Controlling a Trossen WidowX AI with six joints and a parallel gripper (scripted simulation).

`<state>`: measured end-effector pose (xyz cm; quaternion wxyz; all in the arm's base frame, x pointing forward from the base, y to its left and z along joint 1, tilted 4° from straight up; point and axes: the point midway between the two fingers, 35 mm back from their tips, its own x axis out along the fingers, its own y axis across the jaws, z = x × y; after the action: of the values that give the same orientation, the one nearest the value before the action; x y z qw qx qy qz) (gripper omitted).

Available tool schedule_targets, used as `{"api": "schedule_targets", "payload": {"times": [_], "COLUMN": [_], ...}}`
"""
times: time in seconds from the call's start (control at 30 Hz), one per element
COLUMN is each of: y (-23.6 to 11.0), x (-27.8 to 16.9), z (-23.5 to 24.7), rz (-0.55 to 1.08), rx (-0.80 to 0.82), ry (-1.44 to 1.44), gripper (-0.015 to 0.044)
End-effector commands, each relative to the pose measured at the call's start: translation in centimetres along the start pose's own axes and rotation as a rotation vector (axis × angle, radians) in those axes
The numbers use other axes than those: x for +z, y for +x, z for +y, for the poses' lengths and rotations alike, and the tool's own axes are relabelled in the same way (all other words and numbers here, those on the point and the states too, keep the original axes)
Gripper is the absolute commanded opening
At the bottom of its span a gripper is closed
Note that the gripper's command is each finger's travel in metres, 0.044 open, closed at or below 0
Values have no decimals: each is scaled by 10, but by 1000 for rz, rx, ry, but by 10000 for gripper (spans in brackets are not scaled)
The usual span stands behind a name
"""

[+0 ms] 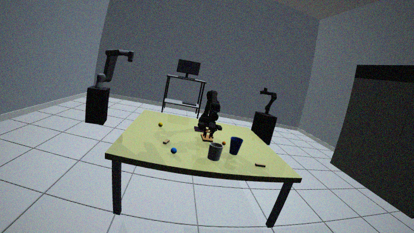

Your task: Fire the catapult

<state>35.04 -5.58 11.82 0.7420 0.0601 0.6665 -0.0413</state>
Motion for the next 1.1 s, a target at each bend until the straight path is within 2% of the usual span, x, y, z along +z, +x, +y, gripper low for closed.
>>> {"api": "schedule_targets", "payload": {"times": [0.0, 0.43, 0.63, 1.07], "y": [5, 26, 23, 23], "x": [0, -1, -1, -1], "z": [0, 0, 0, 0], "rz": [-2, -1, 1, 1], "rx": [-2, -3, 0, 0], "ry": [0, 1, -2, -2], "gripper": [0, 0, 0, 341]}}
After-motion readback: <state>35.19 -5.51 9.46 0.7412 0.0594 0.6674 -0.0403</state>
